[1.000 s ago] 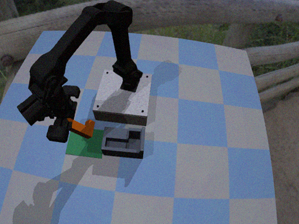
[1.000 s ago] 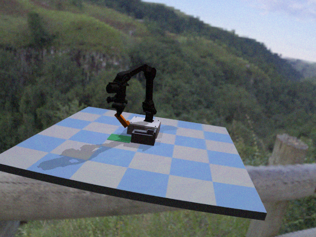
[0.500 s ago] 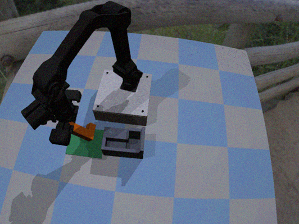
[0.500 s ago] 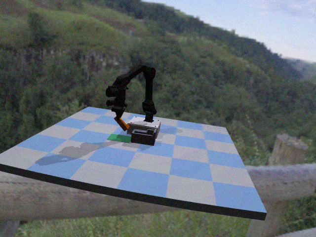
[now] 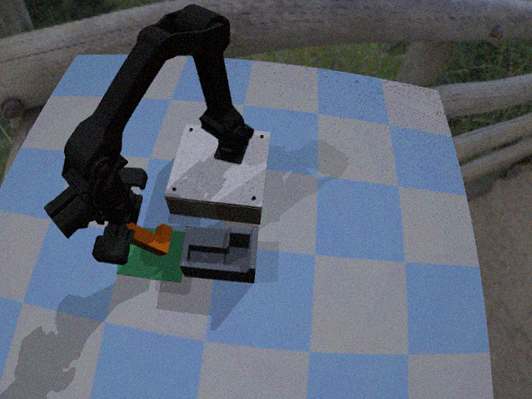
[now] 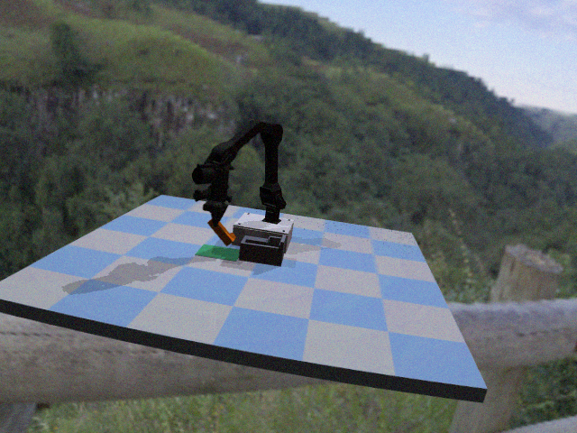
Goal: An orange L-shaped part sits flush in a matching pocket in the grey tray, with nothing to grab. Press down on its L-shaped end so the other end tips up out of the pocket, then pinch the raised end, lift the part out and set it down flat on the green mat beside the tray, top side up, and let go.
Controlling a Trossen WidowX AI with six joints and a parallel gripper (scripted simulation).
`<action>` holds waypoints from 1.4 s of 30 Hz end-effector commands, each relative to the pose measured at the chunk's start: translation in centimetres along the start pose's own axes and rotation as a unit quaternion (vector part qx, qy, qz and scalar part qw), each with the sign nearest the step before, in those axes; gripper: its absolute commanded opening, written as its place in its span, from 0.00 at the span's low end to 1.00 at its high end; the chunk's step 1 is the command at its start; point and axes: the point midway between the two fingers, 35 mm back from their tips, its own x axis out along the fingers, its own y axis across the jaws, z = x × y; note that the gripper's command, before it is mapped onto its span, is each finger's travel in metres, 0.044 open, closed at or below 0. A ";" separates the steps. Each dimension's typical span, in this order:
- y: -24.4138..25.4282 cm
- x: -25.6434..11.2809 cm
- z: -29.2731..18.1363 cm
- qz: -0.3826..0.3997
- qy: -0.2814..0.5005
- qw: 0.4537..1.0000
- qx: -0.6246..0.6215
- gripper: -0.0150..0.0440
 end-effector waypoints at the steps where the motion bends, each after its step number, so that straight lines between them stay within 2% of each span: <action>1: -0.1 0.7 0.0 -0.002 -0.001 1.000 -0.002 0.25; 15: -0.2 2.9 0.0 -0.002 -0.001 1.000 -0.002 0.25; 28: -0.2 3.0 -0.1 -0.002 0.001 1.000 0.000 0.25; 38: -0.1 2.8 -0.1 -0.002 0.001 1.000 0.000 0.70; 42: 0.2 -0.4 0.1 -0.002 0.000 1.000 -0.001 0.88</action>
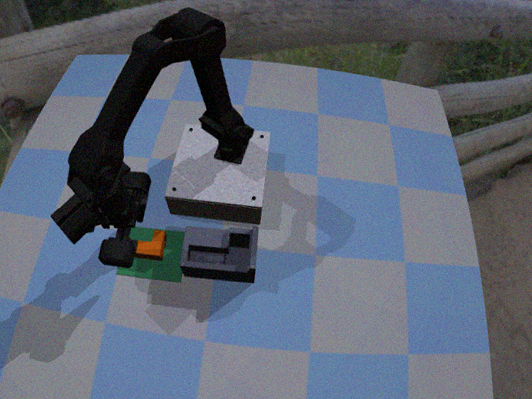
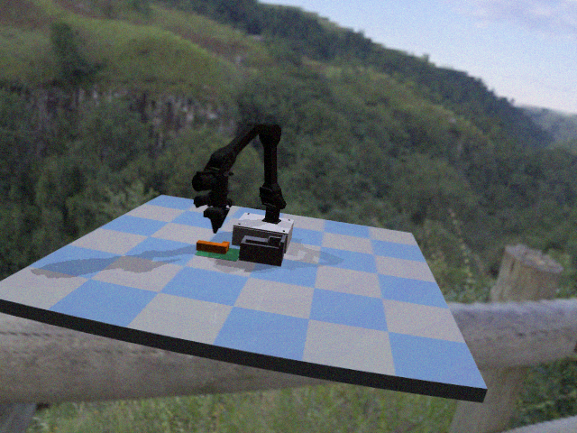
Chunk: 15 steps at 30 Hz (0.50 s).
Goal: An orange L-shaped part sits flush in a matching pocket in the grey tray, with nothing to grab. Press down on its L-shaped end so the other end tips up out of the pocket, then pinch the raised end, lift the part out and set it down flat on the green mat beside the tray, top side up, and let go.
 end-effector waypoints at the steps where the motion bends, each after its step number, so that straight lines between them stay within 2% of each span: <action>1: 0.5 -3.7 0.4 0.011 -0.009 1.000 -0.001 0.92; 3: 0.3 -6.7 0.2 0.011 -0.010 1.000 -0.002 0.93; 5: 0.1 -7.9 0.1 0.011 -0.010 1.000 -0.003 0.93; 15: 0.3 -7.5 0.2 0.016 -0.012 1.000 -0.001 0.93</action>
